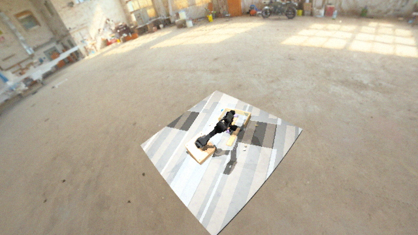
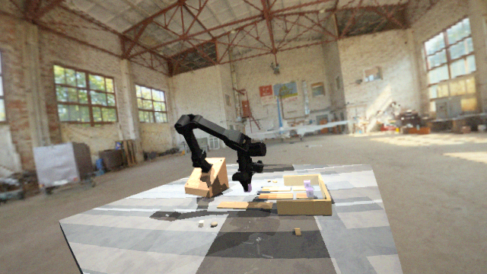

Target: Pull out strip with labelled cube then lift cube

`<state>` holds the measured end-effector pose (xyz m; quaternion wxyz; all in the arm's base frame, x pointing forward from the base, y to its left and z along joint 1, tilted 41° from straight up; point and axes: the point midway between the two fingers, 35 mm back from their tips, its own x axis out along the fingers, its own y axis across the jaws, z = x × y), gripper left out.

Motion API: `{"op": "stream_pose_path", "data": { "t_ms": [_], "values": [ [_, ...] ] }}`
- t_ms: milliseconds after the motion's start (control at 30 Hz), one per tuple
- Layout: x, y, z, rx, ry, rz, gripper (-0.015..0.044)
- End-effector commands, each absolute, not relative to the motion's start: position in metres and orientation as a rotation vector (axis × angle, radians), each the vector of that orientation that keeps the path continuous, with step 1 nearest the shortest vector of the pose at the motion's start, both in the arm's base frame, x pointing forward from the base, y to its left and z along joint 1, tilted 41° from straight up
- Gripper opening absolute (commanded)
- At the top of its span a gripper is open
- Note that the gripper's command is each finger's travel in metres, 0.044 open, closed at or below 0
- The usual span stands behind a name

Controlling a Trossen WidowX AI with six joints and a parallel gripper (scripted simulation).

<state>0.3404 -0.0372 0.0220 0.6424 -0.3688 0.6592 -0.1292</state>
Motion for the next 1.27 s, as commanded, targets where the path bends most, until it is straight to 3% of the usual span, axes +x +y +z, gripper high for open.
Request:
{"op": "stream_pose_path", "data": {
  "t_ms": [0,233,1233],
  "values": [
    [0.327,-0.036,0.022,-0.839,1.494,-0.298,0.0],
    [0.304,-0.037,0.017,-0.84,1.495,-0.297,0.0],
    [0.299,-0.013,0.044,-0.839,1.495,-0.296,0.0]
  ]
}}
